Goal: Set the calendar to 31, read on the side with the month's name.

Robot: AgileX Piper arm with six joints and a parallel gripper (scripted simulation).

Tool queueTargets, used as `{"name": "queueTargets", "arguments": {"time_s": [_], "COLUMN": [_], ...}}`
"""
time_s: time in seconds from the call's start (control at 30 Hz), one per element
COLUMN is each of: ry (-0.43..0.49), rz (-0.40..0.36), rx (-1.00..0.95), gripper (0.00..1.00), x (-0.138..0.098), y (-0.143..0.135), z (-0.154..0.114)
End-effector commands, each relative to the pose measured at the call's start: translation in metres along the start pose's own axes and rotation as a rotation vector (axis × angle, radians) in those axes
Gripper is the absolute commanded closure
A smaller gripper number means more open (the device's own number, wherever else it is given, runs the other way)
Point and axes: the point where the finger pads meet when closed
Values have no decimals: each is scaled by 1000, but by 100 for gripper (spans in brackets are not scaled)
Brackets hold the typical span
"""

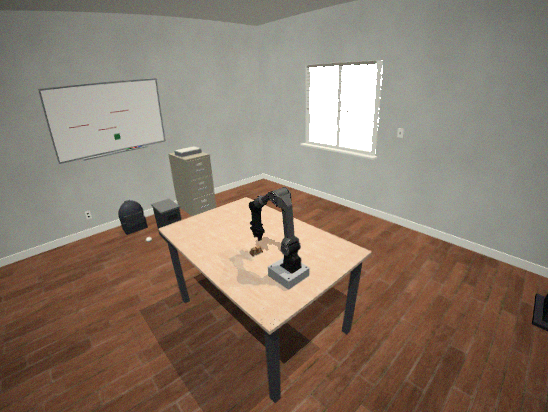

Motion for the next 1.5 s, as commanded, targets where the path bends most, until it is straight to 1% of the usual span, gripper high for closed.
{"name": "queueTargets", "arguments": {"time_s": [0.0, 0.43, 0.9, 1.47], "ry": [-1, -1, -1, -1], "rz": [-2, -1, -4, -2], "rx": [-2, -1, -1, -1], "gripper": [40, 40, 40, 40], "x": [1, 11, 33, 50], "y": [0, 0, -1, 0], "z": [0, -1, -1, -2]}}
Point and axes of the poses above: the point where the finger pads meet when closed, its own x axis out along the fingers, its own y axis across the jaws, z = x × y, and after that the axes turned 15 degrees about -x, right-handed
